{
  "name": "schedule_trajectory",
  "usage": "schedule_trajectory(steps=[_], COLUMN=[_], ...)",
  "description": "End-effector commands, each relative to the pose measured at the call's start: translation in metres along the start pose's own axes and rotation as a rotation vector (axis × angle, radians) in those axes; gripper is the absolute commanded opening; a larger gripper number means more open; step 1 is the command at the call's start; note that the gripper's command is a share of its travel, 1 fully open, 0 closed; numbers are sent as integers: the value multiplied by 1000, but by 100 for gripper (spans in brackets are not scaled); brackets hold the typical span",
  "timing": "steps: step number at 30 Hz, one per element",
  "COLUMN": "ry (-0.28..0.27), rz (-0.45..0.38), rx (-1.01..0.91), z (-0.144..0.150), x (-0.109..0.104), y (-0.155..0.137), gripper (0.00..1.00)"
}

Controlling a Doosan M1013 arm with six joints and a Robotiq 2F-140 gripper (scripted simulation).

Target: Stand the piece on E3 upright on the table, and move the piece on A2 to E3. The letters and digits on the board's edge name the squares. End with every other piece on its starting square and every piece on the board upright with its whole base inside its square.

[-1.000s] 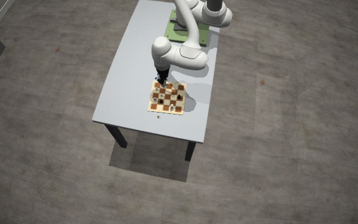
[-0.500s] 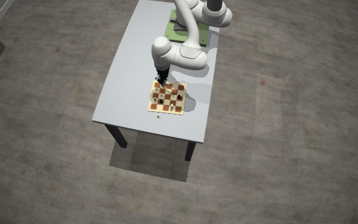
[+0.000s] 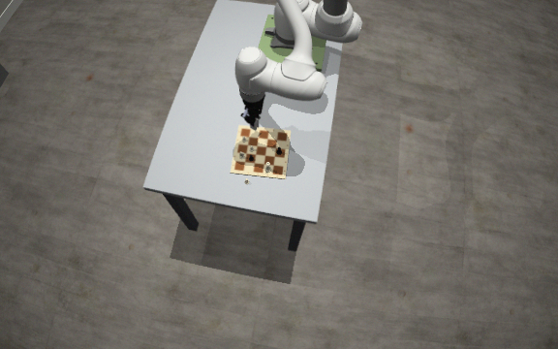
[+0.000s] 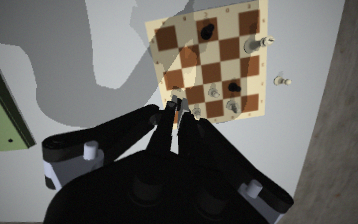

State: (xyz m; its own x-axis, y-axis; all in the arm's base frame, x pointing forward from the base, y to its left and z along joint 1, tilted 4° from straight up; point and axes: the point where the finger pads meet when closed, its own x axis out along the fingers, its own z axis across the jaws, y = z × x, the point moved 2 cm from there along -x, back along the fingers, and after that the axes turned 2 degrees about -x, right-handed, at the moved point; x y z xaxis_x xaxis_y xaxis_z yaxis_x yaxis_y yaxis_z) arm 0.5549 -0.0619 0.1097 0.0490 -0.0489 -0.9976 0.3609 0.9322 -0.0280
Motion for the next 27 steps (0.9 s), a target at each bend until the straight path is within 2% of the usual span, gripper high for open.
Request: schedule_trajectory(steps=[1, 5, 8, 27], ry=[0, 0, 0, 0], rz=[0, 0, 0, 0], rx=[0, 0, 0, 16], z=[0, 0, 0, 0], x=[-20, -43, -50, -50], y=[0, 0, 0, 0], gripper=[0, 0, 0, 0])
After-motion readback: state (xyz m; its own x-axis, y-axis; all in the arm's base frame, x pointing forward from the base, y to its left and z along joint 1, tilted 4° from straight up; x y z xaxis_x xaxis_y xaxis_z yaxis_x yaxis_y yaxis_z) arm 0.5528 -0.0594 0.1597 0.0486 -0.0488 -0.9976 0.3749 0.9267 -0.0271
